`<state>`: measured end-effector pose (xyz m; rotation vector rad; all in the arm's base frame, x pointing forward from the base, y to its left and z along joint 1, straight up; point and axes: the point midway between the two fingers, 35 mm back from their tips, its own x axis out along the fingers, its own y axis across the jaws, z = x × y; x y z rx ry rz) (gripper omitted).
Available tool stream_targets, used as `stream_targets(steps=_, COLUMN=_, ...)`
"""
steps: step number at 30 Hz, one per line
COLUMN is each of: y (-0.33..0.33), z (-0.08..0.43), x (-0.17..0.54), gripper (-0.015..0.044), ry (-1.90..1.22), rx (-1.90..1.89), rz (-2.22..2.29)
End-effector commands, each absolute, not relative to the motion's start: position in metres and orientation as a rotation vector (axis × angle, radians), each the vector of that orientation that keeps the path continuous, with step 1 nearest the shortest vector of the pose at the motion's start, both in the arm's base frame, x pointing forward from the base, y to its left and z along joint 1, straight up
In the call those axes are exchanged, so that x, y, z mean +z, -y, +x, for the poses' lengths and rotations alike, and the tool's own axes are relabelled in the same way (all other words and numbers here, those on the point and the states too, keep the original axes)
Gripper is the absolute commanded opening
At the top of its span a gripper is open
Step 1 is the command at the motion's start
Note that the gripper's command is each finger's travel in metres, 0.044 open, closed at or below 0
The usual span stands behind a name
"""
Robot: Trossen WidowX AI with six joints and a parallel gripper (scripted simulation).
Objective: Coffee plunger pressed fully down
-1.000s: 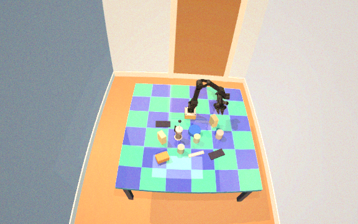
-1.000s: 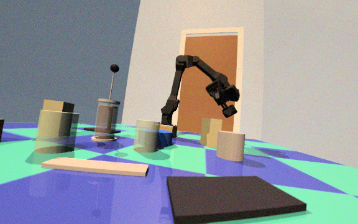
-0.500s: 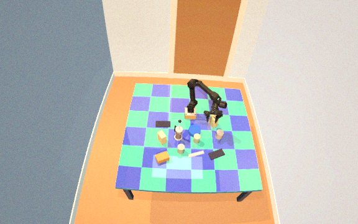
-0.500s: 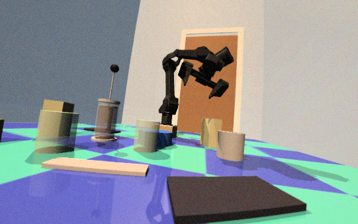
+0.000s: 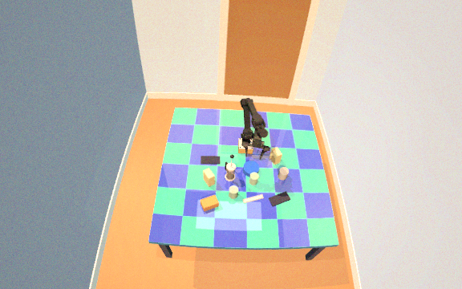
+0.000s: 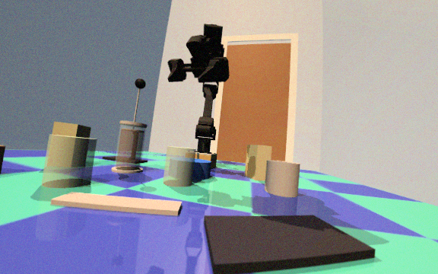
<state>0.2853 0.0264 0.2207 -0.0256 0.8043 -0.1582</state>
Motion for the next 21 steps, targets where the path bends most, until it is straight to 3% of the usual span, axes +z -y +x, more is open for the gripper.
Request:
stream_targets(steps=1, y=0.015, z=0.280, x=0.241, gripper=0.0440, ry=-0.728, rx=-0.211, rz=0.036)
stream_targets(steps=12, y=0.097, z=0.241, x=0.293, gripper=0.0440, ry=-0.503, rx=-0.383, rz=0.093)
stream_targets(steps=21, y=0.098, z=0.241, x=0.238, gripper=0.0440, ry=-0.502, rx=-0.385, rz=0.093)
